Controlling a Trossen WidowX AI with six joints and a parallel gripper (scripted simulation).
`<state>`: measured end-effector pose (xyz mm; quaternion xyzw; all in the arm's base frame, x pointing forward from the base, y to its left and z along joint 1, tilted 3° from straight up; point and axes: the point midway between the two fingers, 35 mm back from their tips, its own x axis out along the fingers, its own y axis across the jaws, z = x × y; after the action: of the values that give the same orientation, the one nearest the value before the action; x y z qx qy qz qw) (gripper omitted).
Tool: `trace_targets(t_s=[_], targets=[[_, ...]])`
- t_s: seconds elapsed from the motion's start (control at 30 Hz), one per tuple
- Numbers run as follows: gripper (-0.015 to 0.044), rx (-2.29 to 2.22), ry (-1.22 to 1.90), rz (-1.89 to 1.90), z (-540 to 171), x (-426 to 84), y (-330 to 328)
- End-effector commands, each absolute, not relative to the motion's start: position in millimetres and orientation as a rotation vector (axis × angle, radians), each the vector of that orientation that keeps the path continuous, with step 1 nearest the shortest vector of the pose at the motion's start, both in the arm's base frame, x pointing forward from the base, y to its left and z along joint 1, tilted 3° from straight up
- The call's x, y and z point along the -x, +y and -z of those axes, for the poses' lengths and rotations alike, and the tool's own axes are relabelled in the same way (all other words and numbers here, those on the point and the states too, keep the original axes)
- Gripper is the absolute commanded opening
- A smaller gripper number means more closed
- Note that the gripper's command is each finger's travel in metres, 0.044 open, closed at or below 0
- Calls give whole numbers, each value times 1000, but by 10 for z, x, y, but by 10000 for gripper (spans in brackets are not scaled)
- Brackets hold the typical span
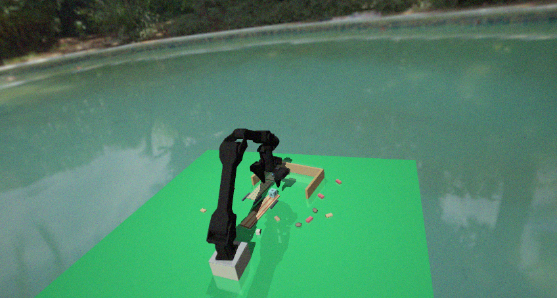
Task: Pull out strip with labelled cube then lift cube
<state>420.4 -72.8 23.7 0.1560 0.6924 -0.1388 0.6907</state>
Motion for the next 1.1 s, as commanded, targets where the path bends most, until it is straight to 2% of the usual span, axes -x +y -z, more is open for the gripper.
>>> trace_targets(t_s=[0.0,0.07,0.1,1.07], targets=[[309,-345,1557,309,-170,-4222,-738],[256,-345,1557,309,-137,-4224,-737],[250,-345,1557,309,-121,-4224,-736],[250,-345,1558,309,327,-4218,-717]])
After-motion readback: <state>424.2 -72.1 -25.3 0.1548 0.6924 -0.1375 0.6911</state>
